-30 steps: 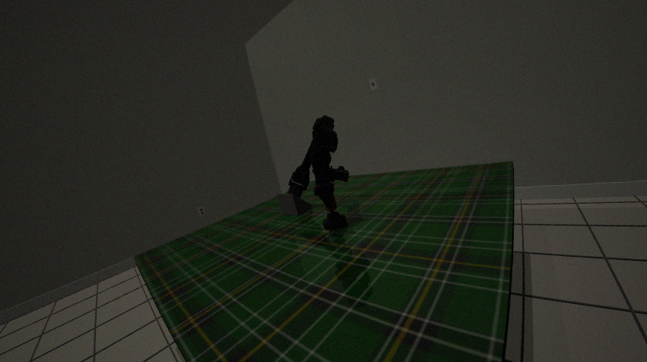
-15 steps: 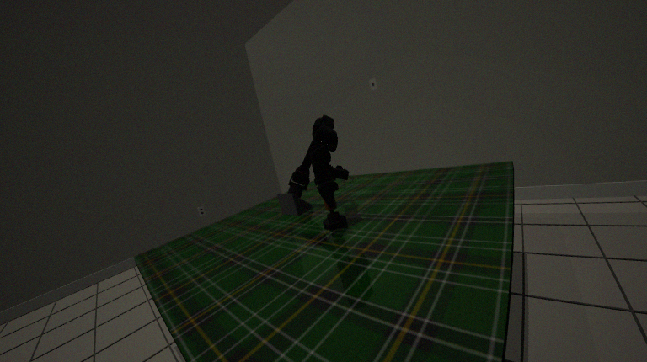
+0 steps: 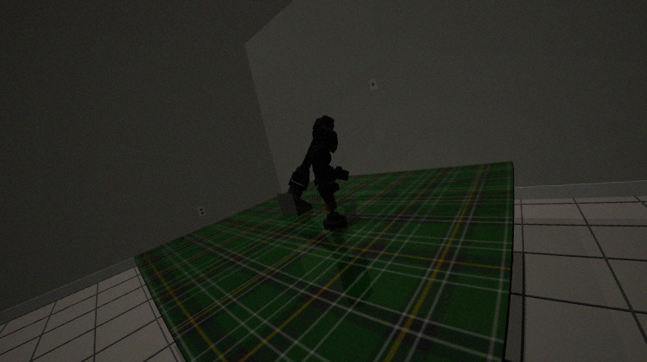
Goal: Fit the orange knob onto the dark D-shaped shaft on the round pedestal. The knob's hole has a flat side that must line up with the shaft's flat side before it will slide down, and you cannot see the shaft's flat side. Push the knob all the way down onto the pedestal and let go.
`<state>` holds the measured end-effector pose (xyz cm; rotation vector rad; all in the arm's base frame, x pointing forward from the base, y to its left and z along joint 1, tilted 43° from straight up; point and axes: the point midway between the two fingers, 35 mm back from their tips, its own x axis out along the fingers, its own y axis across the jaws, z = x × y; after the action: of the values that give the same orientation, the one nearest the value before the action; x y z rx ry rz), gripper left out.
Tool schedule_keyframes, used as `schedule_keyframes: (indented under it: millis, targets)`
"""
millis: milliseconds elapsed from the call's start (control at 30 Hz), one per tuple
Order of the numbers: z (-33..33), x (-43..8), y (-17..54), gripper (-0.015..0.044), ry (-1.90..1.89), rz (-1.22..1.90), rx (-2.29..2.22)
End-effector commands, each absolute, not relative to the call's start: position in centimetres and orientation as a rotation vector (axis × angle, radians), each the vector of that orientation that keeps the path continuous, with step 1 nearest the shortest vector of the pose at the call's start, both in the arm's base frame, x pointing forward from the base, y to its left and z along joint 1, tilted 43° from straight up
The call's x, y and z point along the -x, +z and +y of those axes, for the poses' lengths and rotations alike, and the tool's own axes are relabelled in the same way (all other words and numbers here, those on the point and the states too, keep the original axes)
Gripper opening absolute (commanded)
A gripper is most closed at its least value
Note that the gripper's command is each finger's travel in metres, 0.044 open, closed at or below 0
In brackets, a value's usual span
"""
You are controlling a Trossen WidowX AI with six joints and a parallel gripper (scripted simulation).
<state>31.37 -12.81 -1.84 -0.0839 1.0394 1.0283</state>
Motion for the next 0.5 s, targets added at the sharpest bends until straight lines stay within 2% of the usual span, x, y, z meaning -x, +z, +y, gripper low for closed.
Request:
schedule_keyframes:
  millis: [0, 467]
  targets:
    - [-12.73, -31.31, -1.85, 0.0, 1.031, 1.036, 0.086]
    - [-13.19, -31.52, -1.4, 0.0, 1.132, 0.931, 0.249]
